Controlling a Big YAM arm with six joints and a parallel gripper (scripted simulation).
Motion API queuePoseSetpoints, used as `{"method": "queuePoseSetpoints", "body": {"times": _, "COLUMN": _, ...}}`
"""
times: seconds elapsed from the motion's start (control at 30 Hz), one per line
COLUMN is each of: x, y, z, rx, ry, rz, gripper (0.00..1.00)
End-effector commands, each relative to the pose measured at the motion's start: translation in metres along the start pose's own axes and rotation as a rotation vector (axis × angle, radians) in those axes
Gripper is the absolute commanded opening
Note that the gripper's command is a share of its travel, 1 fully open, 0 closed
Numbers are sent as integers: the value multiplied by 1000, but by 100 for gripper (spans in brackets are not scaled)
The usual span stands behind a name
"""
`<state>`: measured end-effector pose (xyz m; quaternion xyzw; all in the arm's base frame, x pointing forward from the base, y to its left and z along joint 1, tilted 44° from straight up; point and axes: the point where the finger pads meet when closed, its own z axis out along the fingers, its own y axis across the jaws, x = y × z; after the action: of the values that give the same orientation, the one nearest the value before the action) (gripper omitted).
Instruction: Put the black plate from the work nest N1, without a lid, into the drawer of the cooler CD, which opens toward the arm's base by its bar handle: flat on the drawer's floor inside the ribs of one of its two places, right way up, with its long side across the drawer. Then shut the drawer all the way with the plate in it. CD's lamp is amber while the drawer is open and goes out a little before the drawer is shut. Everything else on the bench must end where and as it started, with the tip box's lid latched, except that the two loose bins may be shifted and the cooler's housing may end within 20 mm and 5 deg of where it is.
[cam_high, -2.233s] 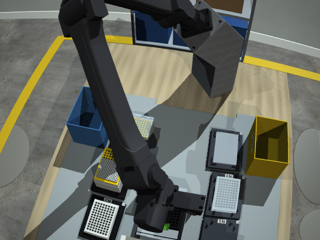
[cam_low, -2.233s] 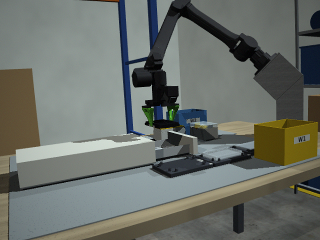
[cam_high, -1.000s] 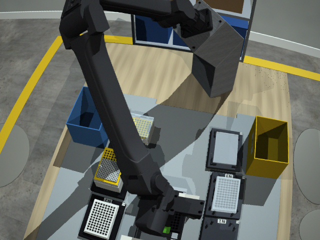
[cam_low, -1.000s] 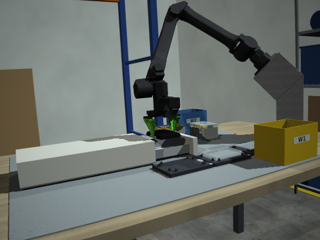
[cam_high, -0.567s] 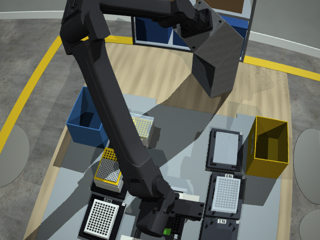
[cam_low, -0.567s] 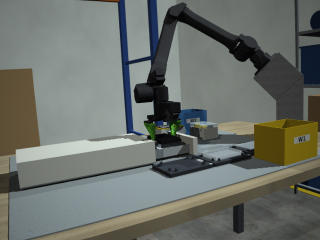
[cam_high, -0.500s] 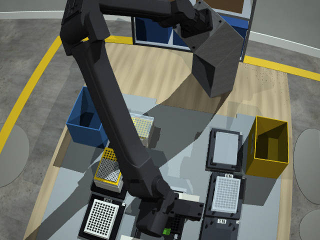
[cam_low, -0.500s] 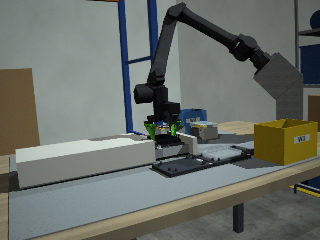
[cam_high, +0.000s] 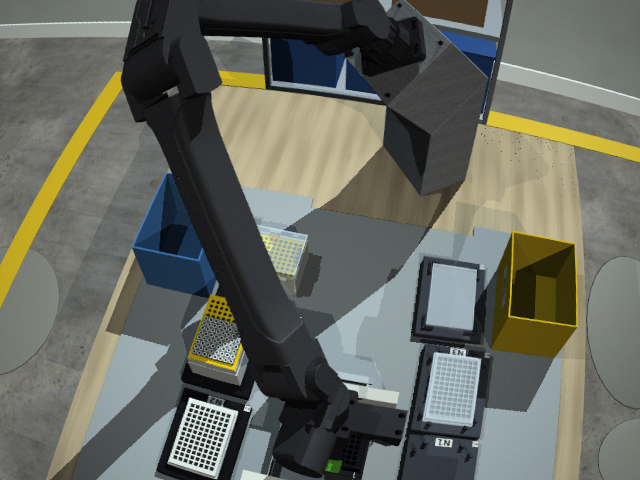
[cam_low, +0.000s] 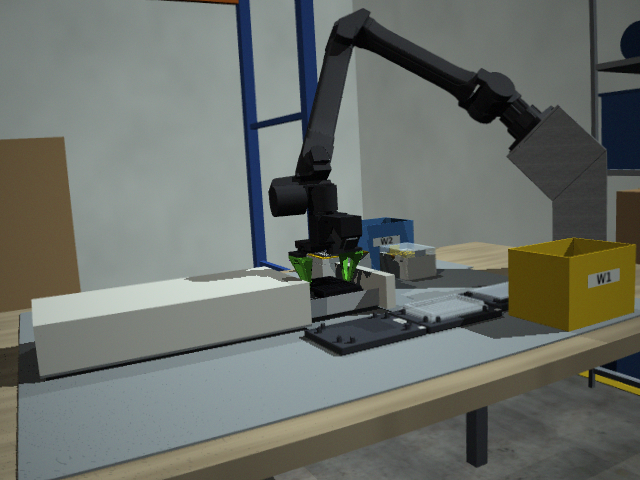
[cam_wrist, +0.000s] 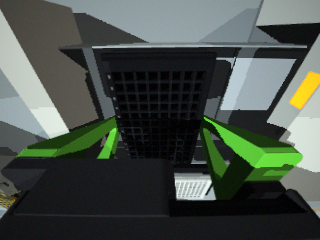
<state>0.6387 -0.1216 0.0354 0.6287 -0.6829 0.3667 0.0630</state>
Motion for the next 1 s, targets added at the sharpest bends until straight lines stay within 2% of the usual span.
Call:
{"method": "queuePoseSetpoints", "body": {"times": 0.0, "x": 6, "y": -11, "z": 3, "rx": 18, "ry": 3, "rz": 1, "gripper": 0}}
{"method": "queuePoseSetpoints", "body": {"times": 0.03, "x": 4, "y": -22, "z": -12, "rx": 44, "ry": -3, "rz": 0, "gripper": 0}}
{"method": "queuePoseSetpoints", "body": {"times": 0.1, "x": -3, "y": -17, "z": 0, "rx": 32, "ry": -5, "rz": -7, "gripper": 0}}
{"method": "queuePoseSetpoints", "body": {"times": 0.17, "x": 7, "y": -15, "z": 9, "rx": 23, "ry": 3, "rz": 4, "gripper": 0}}
{"method": "queuePoseSetpoints", "body": {"times": 0.23, "x": 5, "y": -5, "z": 14, "rx": 9, "ry": 2, "rz": -4, "gripper": 0}}
{"method": "queuePoseSetpoints", "body": {"times": 0.27, "x": 5, "y": -4, "z": 15, "rx": 7, "ry": 2, "rz": -5, "gripper": 0}}
{"method": "queuePoseSetpoints", "body": {"times": 0.37, "x": -18, "y": -5, "z": 3, "rx": 17, "ry": -15, "rz": -40, "gripper": 0}}
{"method": "queuePoseSetpoints", "body": {"times": 0.4, "x": -15, "y": -10, "z": 0, "rx": 26, "ry": -14, "rz": -34, "gripper": 0}}
{"method": "queuePoseSetpoints", "body": {"times": 0.43, "x": 1, "y": -14, "z": 0, "rx": 28, "ry": -4, "rz": -1, "gripper": 0}}
{"method": "queuePoseSetpoints", "body": {"times": 0.97, "x": 1, "y": -14, "z": 0, "rx": 28, "ry": -4, "rz": -1, "gripper": 0}}
